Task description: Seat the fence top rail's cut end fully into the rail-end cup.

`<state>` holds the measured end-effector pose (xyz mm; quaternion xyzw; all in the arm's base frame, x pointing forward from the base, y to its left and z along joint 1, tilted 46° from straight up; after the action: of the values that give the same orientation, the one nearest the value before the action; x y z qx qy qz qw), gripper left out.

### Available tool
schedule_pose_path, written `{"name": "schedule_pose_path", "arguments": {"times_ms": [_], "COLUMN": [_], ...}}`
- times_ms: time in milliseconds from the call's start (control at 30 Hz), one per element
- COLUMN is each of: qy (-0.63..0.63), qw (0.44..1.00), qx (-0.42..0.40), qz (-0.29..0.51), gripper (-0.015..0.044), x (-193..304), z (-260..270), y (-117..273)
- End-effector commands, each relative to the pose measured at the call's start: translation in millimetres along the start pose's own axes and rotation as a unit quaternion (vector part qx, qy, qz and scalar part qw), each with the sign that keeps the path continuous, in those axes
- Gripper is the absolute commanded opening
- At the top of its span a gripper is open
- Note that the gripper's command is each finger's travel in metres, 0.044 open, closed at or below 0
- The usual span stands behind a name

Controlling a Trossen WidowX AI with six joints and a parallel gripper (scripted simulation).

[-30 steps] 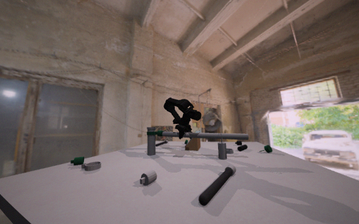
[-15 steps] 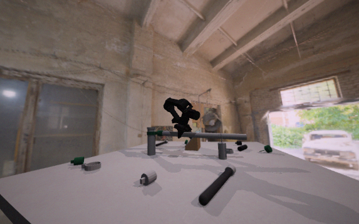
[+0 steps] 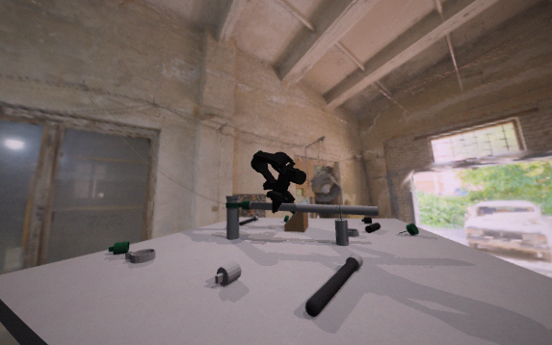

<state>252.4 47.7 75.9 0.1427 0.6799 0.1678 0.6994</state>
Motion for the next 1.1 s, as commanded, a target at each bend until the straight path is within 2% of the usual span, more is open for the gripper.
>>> {"name": "schedule_pose_path", "arguments": {"times_ms": [0, 1067], "qy": [-0.007, -0.007], "qw": [1.0, 1.0], "qx": [-0.009, -0.009], "qz": [0.0, 0.0], "gripper": [0.0, 0.0], "x": [-6.2, -16.0], "z": [2.2, 2.0], "y": [2.5, -2.1]}}
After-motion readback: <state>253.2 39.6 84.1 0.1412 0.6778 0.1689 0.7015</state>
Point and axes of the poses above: the point midway between the two fingers, 35 mm back from their tips, its own y axis back along the fingers, its own z axis across the jaws, x = y × z, the point moved 1 cm from there along y, back along the fingers, and after that the axes turned 5 degrees about -y, right-handed, at the moved point
